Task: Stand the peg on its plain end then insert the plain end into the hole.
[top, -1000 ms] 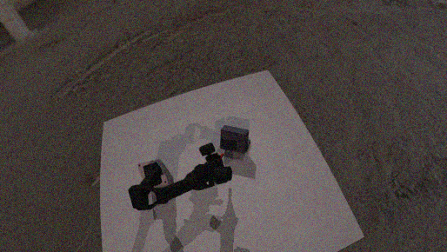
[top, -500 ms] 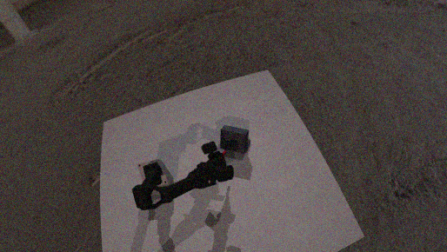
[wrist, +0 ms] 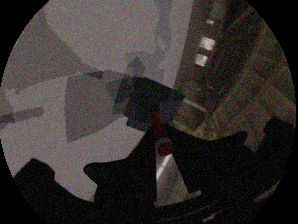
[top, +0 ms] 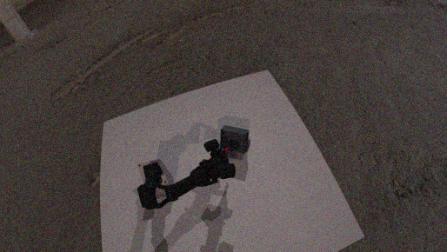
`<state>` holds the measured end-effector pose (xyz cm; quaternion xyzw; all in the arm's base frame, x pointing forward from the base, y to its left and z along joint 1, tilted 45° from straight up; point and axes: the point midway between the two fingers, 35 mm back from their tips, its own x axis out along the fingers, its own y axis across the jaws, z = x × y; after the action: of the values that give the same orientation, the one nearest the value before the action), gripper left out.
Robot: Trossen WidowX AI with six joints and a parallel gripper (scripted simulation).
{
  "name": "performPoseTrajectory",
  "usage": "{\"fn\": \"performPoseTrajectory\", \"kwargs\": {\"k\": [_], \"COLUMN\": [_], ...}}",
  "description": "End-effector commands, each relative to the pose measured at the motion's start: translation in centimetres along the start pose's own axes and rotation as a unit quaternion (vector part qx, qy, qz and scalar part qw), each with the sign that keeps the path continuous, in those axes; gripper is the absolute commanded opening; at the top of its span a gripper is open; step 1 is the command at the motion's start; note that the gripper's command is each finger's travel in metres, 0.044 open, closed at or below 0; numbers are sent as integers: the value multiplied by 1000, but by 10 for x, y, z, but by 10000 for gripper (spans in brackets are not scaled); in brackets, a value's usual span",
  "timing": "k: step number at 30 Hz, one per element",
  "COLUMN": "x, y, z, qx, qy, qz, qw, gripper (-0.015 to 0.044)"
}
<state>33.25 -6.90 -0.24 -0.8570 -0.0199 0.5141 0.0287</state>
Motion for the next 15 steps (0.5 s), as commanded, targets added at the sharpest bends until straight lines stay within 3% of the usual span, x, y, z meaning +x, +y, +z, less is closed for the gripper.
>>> {"fn": "performPoseTrajectory", "kwargs": {"k": [1, 15], "x": [4, 18], "y": [-2, -4], "z": [-2, -5], "qx": [2, 3], "qy": [5, 22], "qz": [-6, -21], "qw": [1000, 1000], "gripper": [0, 0]}}
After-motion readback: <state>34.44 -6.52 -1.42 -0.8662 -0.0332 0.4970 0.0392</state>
